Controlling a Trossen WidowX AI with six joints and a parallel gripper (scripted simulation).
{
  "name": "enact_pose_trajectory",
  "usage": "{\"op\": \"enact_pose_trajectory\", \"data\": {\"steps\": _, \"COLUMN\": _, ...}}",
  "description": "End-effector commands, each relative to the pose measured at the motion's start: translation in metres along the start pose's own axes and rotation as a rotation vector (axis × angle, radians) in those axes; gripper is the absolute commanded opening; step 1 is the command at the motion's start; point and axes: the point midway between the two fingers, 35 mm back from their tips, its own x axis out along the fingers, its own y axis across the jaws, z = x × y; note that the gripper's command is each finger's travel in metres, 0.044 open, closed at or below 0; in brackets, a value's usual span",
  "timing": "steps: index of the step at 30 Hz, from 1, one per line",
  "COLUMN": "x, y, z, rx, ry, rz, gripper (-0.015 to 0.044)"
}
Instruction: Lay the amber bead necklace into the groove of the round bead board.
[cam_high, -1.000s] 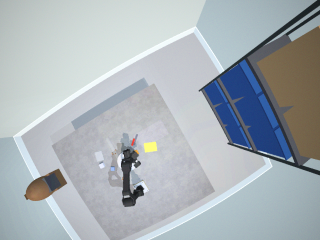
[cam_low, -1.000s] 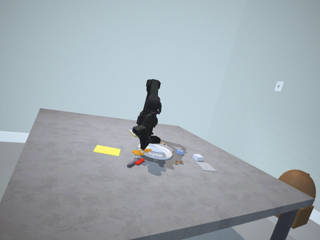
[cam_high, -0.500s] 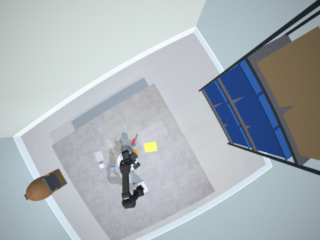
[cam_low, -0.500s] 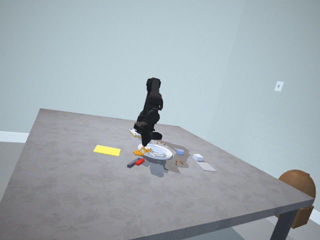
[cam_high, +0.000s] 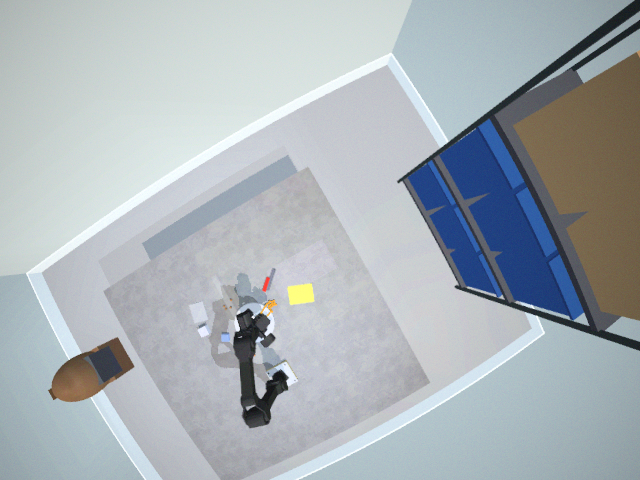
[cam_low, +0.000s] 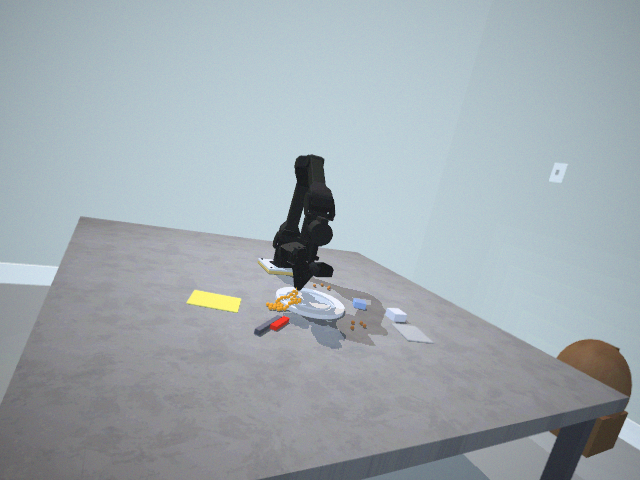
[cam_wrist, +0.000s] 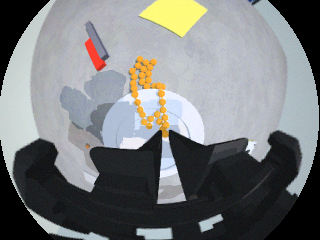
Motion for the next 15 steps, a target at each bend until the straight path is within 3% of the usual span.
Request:
{"op": "enact_pose_trajectory", "data": {"steps": 1, "x": -0.002, "y": -0.003, "z": -0.008, "rx": 0.003, "ry": 0.0, "rz": 0.012, "gripper": 0.0}}
{"op": "enact_pose_trajectory", "data": {"steps": 15, "x": 0.017, "y": -0.002, "z": -0.008, "rx": 0.003, "ry": 0.0, "rz": 0.012, "gripper": 0.0}}
